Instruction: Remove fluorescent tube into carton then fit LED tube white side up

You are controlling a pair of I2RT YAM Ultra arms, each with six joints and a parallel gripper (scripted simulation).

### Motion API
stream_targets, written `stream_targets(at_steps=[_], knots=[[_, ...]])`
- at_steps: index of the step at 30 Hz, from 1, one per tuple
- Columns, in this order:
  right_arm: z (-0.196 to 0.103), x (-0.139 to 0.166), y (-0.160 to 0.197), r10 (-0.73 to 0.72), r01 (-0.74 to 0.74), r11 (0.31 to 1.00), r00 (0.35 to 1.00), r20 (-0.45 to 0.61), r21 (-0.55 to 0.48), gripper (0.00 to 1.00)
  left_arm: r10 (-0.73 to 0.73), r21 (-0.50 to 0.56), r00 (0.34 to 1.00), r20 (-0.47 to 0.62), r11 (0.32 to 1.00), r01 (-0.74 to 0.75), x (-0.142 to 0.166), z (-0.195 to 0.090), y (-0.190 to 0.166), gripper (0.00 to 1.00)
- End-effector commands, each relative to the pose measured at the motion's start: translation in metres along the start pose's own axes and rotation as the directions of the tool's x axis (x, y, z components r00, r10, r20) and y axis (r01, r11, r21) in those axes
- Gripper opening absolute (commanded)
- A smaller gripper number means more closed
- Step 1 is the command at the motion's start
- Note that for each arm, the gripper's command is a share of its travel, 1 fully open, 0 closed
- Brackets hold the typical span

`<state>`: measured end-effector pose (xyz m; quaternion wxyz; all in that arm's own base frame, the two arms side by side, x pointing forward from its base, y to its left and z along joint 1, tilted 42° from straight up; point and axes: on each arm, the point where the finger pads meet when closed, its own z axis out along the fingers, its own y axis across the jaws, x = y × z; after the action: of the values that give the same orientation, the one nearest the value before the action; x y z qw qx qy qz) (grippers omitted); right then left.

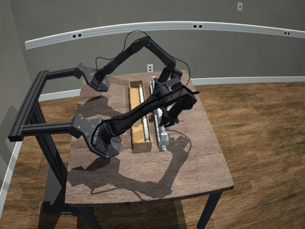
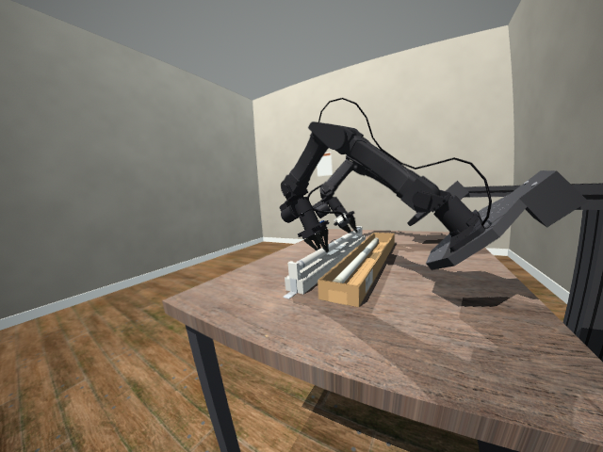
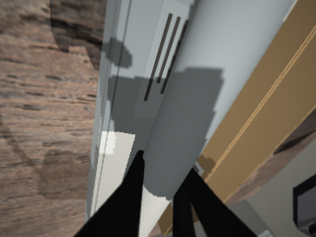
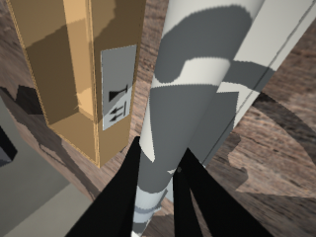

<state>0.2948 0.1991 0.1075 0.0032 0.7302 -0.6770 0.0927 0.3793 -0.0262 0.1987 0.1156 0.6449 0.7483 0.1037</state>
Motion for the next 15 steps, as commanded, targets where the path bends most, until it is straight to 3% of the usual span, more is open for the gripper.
stream_targets(at_steps=[1, 15], knots=[[-0.0176, -0.0090, -0.0191, 0.002, -0.005, 0.997, 0.999, 0.043, 0.081, 0.11, 0.007, -0.110, 0.999, 0.037, 0.994, -0.003, -0.0055, -0.0232, 0.0234, 0.49], [-0.0231, -0.0106, -0.0216, 0.002, -0.007, 0.995, 0.999, 0.053, 0.095, 0.11, 0.007, -0.108, 0.999, 0.037, 0.994, -0.003, -0.0054, -0.0223, 0.0242, 0.49]])
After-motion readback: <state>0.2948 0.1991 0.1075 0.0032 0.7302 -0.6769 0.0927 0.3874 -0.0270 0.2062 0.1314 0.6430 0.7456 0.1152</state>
